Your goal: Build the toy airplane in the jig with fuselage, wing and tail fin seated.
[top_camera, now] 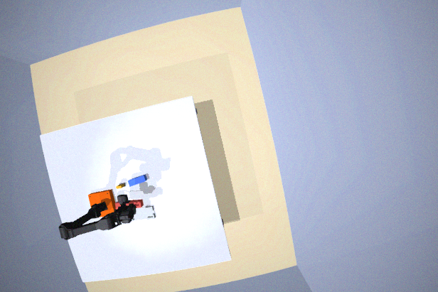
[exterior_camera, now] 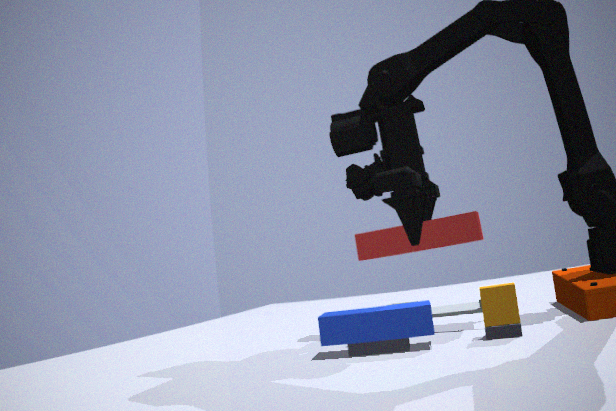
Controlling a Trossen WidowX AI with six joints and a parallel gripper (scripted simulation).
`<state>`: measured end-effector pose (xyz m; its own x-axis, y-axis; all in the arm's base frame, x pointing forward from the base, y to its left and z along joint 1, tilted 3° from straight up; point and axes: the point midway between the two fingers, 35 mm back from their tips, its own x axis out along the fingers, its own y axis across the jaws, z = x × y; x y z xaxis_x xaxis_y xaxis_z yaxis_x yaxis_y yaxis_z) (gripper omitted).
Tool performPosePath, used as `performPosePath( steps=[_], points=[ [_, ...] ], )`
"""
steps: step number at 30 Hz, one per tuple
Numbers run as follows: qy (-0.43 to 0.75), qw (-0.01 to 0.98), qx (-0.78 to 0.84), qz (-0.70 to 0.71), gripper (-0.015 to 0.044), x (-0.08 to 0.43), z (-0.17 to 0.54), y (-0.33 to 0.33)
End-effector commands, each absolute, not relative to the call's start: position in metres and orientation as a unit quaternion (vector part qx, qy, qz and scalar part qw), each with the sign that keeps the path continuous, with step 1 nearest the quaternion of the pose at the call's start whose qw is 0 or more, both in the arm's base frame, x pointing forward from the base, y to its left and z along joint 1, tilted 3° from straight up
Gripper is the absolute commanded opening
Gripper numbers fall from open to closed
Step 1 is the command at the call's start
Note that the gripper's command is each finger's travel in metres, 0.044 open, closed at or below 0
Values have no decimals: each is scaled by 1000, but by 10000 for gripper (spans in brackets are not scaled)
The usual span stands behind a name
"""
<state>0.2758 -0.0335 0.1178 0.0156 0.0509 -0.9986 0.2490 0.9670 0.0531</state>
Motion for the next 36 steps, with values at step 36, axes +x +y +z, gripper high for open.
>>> performPosePath(
  steps=[36],
  points=[
    [695, 711, 92, -57, 0, 266, 81, -118]
  ],
)
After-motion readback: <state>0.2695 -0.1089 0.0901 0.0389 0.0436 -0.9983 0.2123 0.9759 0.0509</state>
